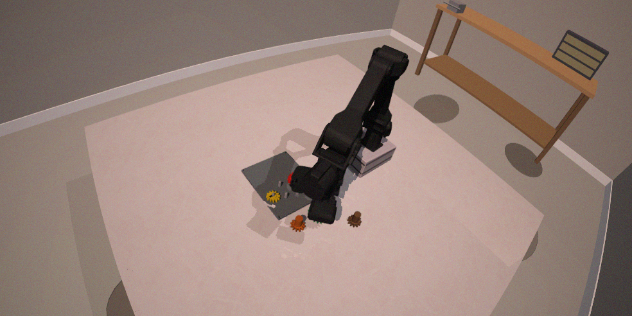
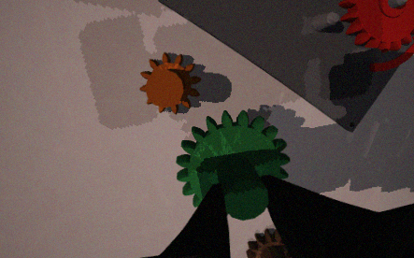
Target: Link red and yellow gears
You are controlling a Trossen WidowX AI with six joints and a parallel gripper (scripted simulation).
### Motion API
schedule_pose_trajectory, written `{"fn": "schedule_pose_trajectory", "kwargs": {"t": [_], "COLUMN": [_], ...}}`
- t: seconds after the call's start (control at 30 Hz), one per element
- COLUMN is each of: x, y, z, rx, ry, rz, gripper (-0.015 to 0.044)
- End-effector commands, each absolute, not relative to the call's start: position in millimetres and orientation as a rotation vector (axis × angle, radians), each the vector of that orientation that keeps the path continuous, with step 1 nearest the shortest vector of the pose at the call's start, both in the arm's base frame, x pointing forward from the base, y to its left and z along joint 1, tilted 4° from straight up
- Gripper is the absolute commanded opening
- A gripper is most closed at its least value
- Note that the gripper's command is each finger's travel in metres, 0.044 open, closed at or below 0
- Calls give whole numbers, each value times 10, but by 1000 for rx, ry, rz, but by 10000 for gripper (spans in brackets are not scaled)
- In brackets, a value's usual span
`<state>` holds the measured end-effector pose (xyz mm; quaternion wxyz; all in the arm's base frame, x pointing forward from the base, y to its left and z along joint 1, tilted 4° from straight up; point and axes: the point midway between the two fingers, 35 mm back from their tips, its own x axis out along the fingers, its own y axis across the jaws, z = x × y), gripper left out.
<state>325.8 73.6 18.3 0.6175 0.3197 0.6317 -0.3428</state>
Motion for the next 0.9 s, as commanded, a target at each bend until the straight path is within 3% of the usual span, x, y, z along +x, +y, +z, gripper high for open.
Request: {"fn": "schedule_pose_trajectory", "kwargs": {"t": [0.0, 0.87], "x": [3282, 3290], "y": [729, 691], "z": [295, 1002], "rx": [730, 730], "ry": [1451, 1451], "rz": [-786, -790], "gripper": [0, 0]}}
